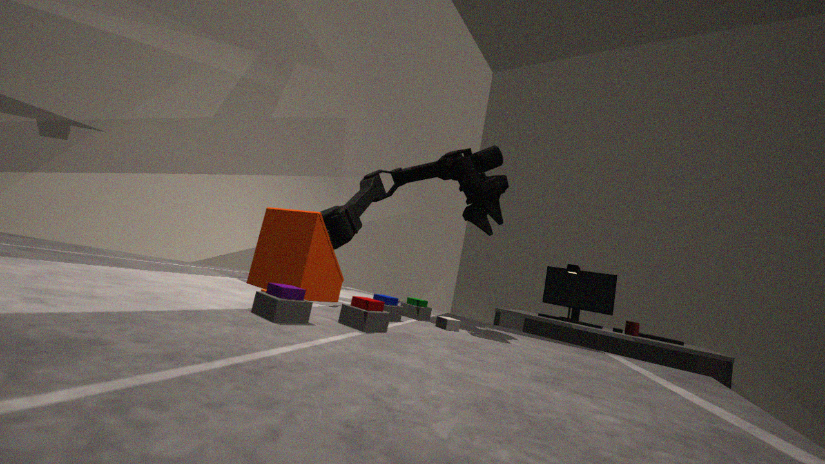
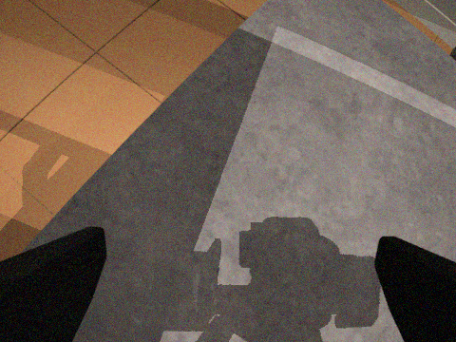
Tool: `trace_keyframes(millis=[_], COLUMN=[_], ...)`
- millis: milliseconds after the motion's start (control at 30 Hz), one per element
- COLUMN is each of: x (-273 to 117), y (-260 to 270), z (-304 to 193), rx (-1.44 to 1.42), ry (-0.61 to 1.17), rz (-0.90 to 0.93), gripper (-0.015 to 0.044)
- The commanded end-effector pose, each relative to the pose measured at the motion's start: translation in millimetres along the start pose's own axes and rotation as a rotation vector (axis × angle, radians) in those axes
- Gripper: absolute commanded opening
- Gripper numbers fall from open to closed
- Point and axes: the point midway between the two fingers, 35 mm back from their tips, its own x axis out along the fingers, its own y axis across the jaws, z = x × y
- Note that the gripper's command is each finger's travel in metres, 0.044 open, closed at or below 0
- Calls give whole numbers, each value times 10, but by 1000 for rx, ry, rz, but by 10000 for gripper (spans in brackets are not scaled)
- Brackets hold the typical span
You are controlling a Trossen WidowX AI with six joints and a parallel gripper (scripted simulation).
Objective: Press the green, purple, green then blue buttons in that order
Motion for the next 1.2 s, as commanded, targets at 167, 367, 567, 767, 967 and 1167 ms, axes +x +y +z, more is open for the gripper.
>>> trace_keyframes(millis=[167,367,567,767,967,1167], x=[247,197,621,697,697,699], y=[-805,-814,-729,-701,-701,-701], z=[-1514,-1867,-2146,-2206,-2206,-2207], rx=[511,643,642,643,643,643], ry=[506,633,632,632,632,632], rz=[-45,-19,-20,-17,-17,-17], gripper=[400,400,269,111,20,20])
